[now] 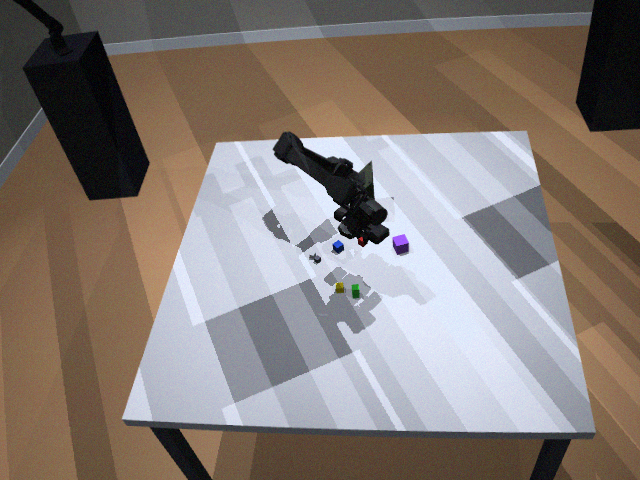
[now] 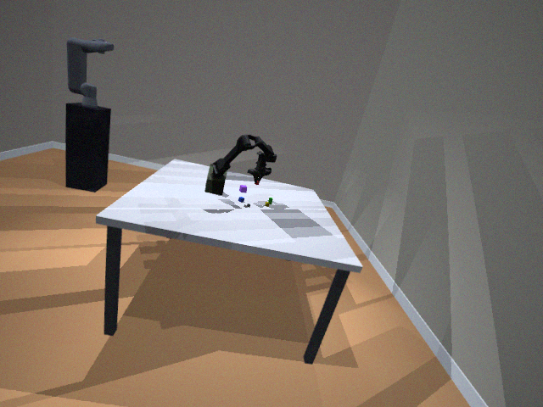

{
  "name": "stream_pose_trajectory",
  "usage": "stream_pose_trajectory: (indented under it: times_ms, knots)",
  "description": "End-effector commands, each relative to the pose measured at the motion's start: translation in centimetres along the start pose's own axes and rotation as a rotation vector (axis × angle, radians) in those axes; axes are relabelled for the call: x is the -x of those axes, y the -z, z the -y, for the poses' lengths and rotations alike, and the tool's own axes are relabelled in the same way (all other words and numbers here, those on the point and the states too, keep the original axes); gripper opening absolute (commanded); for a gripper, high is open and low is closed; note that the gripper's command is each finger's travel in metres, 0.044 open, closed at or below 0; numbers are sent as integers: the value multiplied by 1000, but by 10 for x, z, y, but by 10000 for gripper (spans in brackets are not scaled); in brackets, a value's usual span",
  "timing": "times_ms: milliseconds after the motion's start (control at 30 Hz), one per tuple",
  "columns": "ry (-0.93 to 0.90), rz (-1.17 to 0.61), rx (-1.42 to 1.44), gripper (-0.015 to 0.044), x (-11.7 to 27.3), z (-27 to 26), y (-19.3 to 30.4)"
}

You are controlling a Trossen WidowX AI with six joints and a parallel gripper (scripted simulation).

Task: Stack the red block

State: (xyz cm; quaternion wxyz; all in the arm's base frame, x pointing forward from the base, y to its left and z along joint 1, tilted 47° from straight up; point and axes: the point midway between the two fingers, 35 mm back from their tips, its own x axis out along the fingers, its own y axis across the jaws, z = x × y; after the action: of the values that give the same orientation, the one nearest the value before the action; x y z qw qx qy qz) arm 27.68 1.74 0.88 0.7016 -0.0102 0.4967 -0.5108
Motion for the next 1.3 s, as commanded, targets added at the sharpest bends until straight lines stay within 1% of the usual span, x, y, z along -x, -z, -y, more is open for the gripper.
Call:
stream_pose_trajectory:
  times_ms: [0, 33, 233, 733, 1267]
  knots:
    - [-4, -5, -8, 0, 7, 0, 0]
    - [-2, 0, -1, 0, 3, 0, 0]
    - [-5, -5, -8, 0, 8, -4, -5]
    - [-9, -5, -10, 0, 12, -36, -55]
    - [-6, 0, -13, 0, 8, -59, -110]
